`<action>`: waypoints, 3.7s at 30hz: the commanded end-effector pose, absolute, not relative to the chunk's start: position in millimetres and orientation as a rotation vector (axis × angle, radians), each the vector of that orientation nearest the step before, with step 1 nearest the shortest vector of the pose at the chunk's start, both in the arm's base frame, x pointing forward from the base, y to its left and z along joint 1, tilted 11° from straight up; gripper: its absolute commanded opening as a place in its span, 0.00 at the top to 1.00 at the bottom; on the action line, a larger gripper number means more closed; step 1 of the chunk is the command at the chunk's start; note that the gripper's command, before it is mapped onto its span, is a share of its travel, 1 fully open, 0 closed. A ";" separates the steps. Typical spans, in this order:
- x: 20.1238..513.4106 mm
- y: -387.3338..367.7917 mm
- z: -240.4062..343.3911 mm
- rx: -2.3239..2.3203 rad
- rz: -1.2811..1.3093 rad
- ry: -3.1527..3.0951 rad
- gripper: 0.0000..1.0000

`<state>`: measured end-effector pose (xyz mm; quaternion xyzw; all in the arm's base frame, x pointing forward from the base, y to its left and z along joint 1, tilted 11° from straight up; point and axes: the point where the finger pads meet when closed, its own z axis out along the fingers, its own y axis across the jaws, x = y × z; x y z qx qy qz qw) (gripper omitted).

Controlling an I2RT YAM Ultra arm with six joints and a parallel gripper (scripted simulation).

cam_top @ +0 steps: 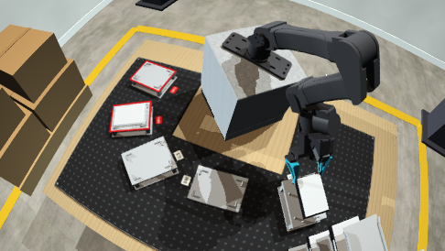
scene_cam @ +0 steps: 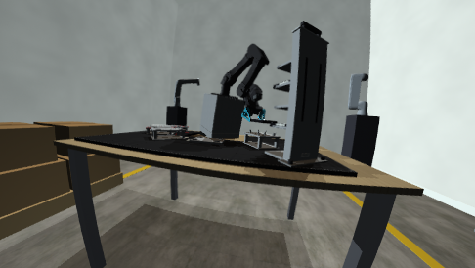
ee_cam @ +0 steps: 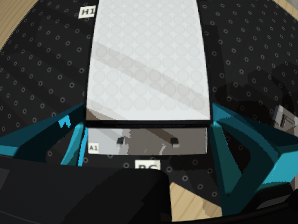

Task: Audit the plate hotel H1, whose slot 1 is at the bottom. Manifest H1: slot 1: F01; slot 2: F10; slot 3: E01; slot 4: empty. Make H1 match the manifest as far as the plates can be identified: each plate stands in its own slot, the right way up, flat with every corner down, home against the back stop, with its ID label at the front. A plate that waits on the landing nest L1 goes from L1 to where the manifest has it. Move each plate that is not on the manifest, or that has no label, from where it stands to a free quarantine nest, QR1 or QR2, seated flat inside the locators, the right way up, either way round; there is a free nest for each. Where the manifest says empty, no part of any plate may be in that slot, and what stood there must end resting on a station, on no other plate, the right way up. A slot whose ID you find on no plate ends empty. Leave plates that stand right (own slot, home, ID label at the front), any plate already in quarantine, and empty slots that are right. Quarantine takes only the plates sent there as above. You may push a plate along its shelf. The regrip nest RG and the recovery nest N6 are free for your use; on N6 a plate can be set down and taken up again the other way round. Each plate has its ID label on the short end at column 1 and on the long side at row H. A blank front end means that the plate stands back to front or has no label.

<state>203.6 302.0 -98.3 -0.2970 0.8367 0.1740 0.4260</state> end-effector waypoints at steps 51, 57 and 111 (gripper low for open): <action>207.6 307.6 -115.1 -0.727 0.449 2.073 0.14; 207.8 307.9 -118.1 -0.727 0.449 2.073 0.14; 209.4 310.6 -141.9 -0.727 0.449 2.073 0.14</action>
